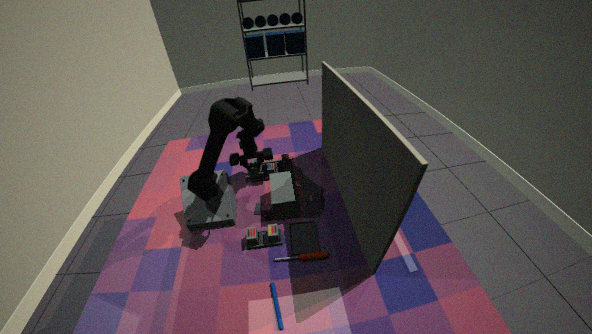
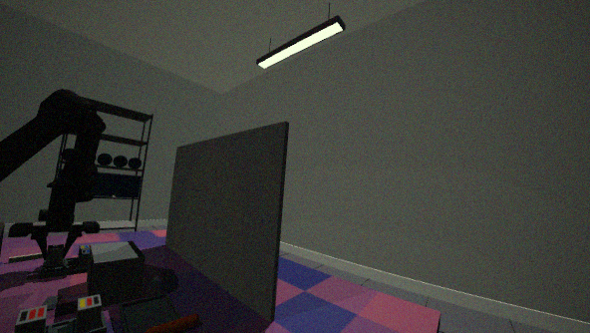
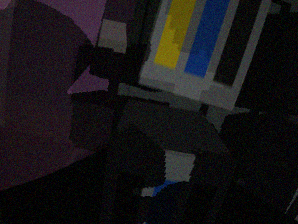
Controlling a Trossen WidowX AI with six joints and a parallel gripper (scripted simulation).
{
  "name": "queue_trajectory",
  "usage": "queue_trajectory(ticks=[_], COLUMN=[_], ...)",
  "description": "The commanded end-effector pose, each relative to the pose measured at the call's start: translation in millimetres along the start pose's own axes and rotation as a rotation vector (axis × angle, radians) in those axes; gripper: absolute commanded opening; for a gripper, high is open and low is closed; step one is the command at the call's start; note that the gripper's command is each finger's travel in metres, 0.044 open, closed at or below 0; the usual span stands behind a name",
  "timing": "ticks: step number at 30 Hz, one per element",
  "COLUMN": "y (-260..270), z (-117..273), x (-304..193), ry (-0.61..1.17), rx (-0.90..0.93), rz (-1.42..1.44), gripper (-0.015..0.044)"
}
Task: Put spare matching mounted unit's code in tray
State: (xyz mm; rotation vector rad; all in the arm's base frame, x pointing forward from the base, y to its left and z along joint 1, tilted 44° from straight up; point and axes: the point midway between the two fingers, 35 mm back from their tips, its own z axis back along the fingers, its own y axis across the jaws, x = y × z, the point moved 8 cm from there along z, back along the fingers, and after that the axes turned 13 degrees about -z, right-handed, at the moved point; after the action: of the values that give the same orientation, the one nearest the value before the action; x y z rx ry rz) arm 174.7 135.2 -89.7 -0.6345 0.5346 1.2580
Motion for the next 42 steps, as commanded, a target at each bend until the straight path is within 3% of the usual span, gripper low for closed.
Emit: queue_trajectory(ticks=[1, 4, 13, 26, 31, 42], y=[-1, 0, 0, 0, 0, -55], z=[35, 55, 55, 126, 130, 142], x=[2, 0, 1, 4, 4, -23], ry=[-0.019, -0.018, -0.016, -0.020, -0.020, -0.068], rx=[-0.007, -0.007, -0.010, -0.006, -0.006, 0.007], rz=[-0.008, -0.007, -0.003, -0.006, -0.006, -0.022], gripper=[0.0000, 0.0000, 0.0000, 0.0000, 0.0000, 0.0000])
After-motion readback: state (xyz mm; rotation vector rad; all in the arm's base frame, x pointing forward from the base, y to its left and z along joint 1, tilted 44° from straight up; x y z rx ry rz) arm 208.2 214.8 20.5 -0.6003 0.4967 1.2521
